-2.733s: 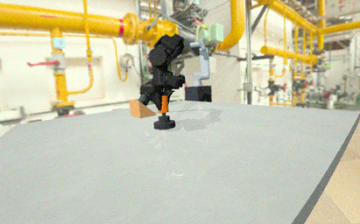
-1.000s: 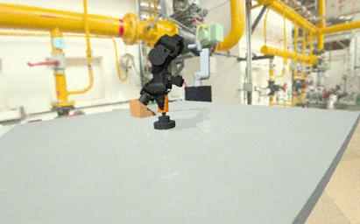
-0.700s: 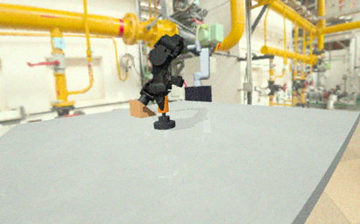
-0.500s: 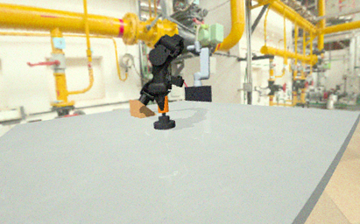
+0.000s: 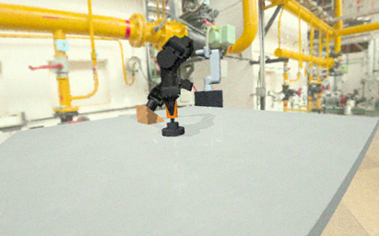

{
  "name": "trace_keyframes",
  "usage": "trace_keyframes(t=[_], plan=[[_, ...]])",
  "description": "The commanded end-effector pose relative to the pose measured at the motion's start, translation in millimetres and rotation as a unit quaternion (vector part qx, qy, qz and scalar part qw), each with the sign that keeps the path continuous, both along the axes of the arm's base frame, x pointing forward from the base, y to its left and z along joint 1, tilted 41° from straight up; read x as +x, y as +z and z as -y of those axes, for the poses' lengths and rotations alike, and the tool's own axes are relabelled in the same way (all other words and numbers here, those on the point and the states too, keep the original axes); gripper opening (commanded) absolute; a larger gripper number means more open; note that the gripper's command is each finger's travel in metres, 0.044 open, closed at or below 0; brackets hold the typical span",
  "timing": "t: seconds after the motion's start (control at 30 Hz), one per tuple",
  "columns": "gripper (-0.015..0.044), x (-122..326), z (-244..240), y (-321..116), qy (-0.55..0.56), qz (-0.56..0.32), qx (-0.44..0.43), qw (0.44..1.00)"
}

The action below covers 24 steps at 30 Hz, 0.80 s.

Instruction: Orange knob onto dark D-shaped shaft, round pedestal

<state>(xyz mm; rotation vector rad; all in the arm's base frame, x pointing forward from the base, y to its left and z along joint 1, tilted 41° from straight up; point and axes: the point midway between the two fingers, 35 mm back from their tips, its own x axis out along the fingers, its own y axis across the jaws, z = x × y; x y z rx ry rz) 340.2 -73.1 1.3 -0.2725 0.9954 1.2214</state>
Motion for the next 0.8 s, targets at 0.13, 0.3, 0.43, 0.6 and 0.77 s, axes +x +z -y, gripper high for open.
trace_keyframes(t=[0.13,0.3,0.43,0.6,0.77], plan=[[0.0000,-0.1,-1.2,-2.7,0.014,0.013,0.000,1.000],[0.0000,0.1,-1.3,-2.6,0.014,0.013,0.000,1.000],[0.0000,0.1,-1.7,-2.9,0.014,0.013,0.000,1.000],[0.0000,0.1,0.4,-0.2,0.014,0.013,-0.001,1.000],[0.0000,0.5,1.0,1.3,0.024,0.021,-0.001,0.999]])
